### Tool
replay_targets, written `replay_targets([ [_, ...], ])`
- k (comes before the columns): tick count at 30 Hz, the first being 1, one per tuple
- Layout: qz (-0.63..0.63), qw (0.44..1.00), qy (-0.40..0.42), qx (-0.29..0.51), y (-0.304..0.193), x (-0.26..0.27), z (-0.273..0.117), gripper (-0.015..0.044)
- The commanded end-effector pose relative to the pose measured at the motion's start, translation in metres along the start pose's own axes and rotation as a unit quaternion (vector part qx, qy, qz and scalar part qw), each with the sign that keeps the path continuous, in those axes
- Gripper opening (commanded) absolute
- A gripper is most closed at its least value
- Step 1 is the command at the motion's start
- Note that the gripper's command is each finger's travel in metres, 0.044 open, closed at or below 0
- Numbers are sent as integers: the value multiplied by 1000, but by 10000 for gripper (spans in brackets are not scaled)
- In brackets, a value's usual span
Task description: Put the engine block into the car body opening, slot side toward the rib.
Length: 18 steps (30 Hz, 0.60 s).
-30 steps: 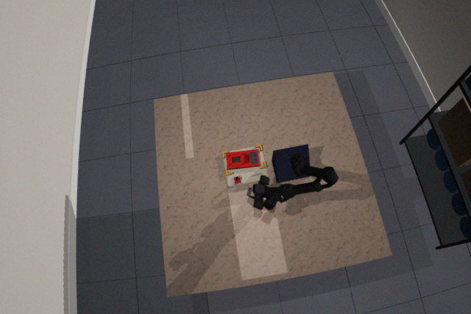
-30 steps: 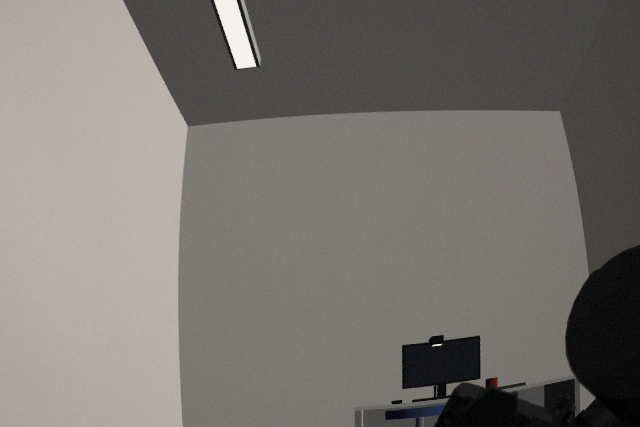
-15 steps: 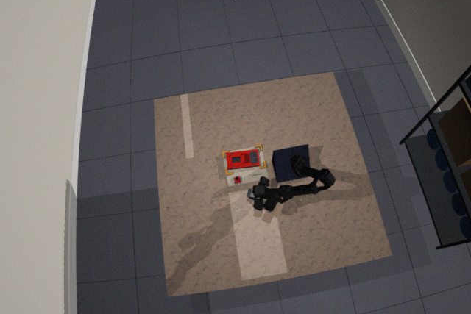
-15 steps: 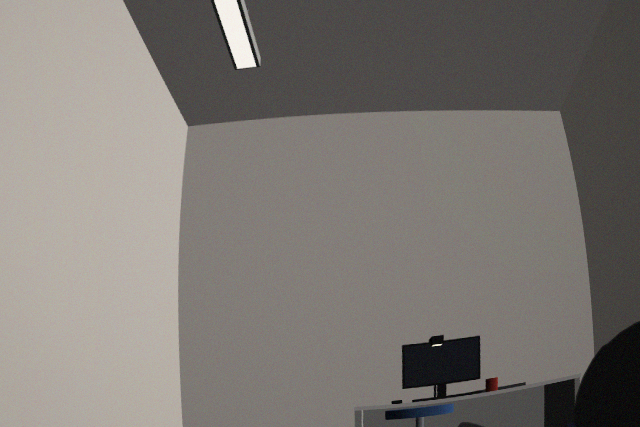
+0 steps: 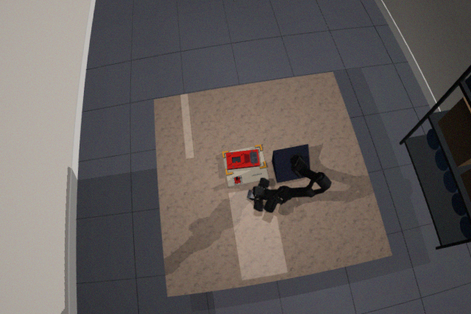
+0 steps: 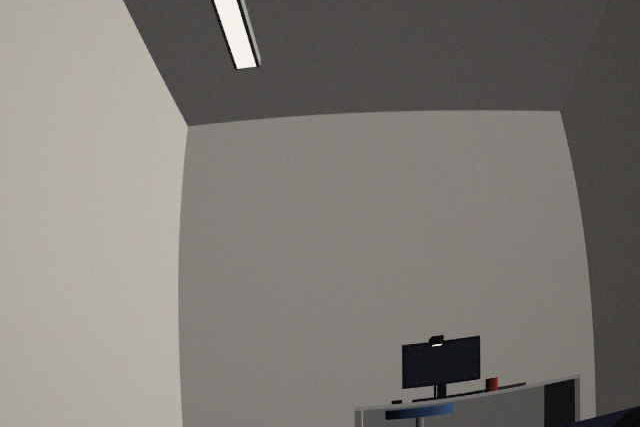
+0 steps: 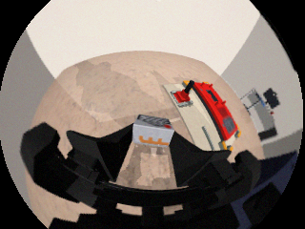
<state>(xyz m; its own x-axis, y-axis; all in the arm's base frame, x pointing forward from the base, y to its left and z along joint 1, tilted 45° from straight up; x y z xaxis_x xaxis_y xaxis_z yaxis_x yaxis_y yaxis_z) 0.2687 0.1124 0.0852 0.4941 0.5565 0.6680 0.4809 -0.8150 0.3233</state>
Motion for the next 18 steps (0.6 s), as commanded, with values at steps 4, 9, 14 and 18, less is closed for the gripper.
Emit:
replay_targets([
  [4, 2, 1000, -4, -1, -10, -3, 9, 0],
  [9, 2, 1000, -4, -1, -10, -2, 9, 0],
  [14, 2, 1000, -1, -8, -7, -1, 8, 131],
  [18, 2, 1000, -1, -8, -7, -1, 8, 236],
])
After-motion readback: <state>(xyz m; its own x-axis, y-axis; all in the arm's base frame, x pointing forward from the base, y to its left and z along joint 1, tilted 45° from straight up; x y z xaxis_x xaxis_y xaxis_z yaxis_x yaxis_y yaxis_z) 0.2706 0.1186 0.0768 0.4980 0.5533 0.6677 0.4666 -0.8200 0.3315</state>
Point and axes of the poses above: the point midway between the two fingers, 35 mm back from their tips, its own z axis out along the fingers, its own x axis across the jaws, y = z × x, the point moved 3 cm from there along -z, back along the fingers, and after that the axes turned 2 degrees about z, right-handed, at the moved point
